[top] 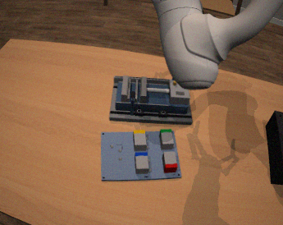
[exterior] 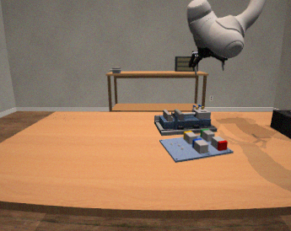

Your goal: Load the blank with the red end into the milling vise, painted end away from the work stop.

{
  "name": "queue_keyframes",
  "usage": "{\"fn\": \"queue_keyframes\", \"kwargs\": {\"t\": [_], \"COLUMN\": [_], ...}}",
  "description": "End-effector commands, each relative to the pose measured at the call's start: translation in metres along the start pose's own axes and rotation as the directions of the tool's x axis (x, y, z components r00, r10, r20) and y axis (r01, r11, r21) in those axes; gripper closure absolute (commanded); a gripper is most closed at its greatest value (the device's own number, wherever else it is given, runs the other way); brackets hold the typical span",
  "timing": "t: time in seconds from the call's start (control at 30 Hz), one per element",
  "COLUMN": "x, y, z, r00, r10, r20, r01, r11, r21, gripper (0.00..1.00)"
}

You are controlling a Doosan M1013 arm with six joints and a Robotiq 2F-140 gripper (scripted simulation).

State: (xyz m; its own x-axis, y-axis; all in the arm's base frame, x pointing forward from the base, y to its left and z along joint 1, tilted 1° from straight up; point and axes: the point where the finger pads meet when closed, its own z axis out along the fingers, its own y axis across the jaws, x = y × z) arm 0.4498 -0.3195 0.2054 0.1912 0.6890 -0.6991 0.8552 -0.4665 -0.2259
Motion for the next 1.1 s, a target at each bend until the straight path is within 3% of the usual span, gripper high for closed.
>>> {"fn": "queue_keyframes", "kwargs": {"t": [0.0,0.53,0.57,1.07], "x": [0.0000,0.0000,0.0000,0.0000], "y": [0.0000,0.0000,0.0000,0.0000], "z": [0.0000,0.0000,0.0000,0.0000], "r00": [1.000,1.000,1.000,1.000], "r10": [0.000,0.000,0.000,0.000], "r20": [0.000,0.000,0.000,0.000], "r01": [0.000,0.000,0.000,0.000], "r11": [1.000,1.000,1.000,1.000], "r21": [0.000,0.000,0.000,0.000], "gripper": [0.00,0.00,0.75,0.75]}}
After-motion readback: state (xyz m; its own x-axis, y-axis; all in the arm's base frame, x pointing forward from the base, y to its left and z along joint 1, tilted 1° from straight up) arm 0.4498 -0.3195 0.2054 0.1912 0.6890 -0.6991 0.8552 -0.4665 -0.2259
